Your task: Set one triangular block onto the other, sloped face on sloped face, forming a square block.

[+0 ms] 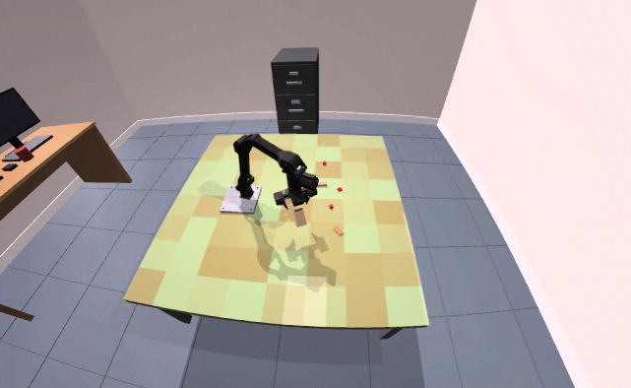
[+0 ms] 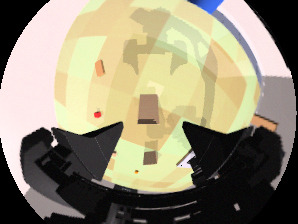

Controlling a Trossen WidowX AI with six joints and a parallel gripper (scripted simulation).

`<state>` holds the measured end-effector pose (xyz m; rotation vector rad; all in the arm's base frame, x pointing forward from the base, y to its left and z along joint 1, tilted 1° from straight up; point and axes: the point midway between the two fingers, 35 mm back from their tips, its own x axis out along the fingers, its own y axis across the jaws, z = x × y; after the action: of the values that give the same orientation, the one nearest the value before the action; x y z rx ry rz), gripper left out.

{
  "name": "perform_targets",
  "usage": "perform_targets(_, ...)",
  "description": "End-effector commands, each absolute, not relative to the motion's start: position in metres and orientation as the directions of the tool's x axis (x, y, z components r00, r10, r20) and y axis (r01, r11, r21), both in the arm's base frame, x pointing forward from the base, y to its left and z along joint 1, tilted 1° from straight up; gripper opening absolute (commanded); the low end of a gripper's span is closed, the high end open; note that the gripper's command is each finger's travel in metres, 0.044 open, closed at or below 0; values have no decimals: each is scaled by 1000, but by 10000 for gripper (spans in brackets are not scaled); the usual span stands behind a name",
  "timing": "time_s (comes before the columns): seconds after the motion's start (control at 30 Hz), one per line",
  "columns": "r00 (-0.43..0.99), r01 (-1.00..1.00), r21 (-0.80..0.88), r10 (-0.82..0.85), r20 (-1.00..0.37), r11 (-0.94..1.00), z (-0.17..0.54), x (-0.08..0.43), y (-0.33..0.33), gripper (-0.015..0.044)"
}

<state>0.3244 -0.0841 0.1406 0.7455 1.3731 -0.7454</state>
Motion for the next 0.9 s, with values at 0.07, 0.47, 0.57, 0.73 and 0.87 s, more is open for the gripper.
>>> perform_targets(0.07, 48, 817, 27, -22, -999, 576, 131, 325, -83, 440)
perform_targets(0.47, 49, 817, 27, -22, -999, 576, 112, 330, -82, 440)
perform_targets(0.57, 49, 817, 27, -22, -999, 576, 107, 330, -82, 440)
perform_targets(0.73, 49, 817, 27, -22, -999, 576, 99, 332, -82, 440)
perform_targets(0.87, 49, 817, 27, -22, -999, 576, 93, 332, -82, 440)
